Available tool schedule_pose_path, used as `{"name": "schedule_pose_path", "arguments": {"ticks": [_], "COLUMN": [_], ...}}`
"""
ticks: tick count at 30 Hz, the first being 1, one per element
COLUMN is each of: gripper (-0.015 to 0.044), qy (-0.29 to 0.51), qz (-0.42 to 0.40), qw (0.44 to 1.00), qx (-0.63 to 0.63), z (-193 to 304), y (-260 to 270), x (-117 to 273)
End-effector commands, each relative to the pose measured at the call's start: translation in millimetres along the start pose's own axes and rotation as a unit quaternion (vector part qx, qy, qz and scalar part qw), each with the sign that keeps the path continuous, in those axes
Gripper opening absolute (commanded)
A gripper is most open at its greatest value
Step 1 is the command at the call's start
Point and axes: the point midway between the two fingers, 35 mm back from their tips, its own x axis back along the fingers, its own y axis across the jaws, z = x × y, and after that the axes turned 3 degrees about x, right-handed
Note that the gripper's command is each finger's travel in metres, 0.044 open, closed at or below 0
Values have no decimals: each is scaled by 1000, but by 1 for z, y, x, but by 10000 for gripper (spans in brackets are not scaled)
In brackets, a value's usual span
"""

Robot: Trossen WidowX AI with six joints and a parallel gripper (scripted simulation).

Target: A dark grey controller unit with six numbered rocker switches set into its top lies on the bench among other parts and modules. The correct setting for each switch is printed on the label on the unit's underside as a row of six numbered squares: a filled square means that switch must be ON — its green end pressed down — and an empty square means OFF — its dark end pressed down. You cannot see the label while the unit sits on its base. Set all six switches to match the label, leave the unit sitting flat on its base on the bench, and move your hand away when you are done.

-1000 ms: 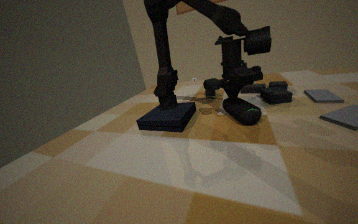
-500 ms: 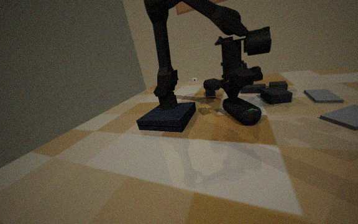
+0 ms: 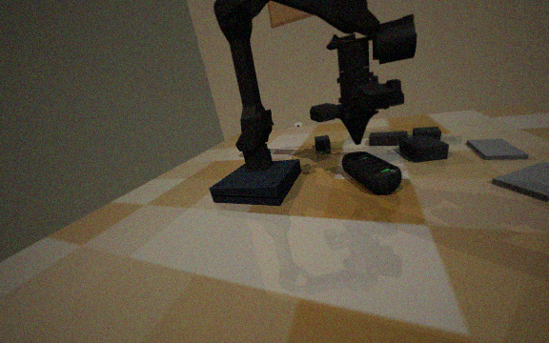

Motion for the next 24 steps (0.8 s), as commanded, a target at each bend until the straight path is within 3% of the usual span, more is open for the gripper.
{"name": "schedule_pose_path", "arguments": {"ticks": [1,24], "gripper": [0,0], "qy": [1,1], "qz": [5,5], "qw": [1000,1000], "qx": [1,0], "z": [-12,-19], "y": [-3,-3], "x": [1,-28]}}
